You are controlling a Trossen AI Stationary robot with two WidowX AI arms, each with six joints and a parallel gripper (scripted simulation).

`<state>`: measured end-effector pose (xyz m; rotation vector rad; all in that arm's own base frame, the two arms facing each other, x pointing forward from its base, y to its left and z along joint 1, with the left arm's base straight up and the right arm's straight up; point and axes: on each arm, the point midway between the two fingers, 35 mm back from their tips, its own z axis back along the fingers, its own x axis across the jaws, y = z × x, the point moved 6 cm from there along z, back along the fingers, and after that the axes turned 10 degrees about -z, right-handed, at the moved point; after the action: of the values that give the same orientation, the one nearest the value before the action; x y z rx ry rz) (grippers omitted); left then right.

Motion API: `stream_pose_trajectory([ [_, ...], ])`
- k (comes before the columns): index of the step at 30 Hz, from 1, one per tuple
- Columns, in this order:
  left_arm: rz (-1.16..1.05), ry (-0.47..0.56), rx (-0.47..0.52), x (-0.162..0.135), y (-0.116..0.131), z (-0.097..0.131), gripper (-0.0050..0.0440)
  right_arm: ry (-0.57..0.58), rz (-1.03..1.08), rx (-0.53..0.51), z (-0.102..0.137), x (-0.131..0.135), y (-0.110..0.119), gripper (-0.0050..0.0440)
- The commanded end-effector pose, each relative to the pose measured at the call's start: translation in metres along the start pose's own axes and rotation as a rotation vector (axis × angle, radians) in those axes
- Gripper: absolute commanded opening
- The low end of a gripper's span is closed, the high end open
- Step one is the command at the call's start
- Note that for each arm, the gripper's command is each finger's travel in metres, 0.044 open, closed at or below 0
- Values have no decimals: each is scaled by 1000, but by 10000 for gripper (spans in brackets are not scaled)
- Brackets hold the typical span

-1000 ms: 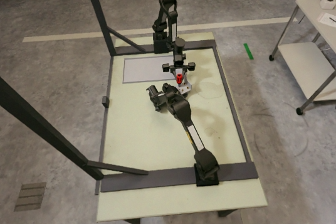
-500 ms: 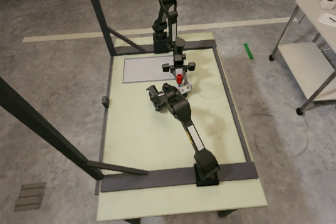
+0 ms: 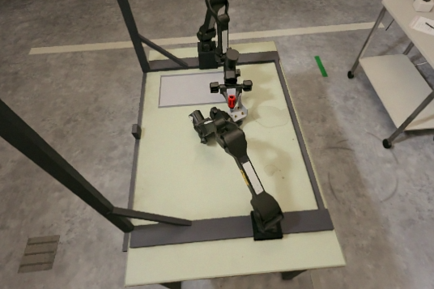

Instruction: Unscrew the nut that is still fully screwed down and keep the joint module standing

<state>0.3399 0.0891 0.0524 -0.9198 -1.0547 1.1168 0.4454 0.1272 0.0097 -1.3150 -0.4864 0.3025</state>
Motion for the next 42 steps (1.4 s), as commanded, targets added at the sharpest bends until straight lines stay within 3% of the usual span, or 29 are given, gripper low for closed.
stream_pose_trajectory([
  [1,-15,-7,-33,3,-11,-1,135,-9,-51,-2,3,9,-21,245],
  [42,-15,-8,-34,3,-10,-2,135,-9,-51,-2,3,9,-21,245],
])
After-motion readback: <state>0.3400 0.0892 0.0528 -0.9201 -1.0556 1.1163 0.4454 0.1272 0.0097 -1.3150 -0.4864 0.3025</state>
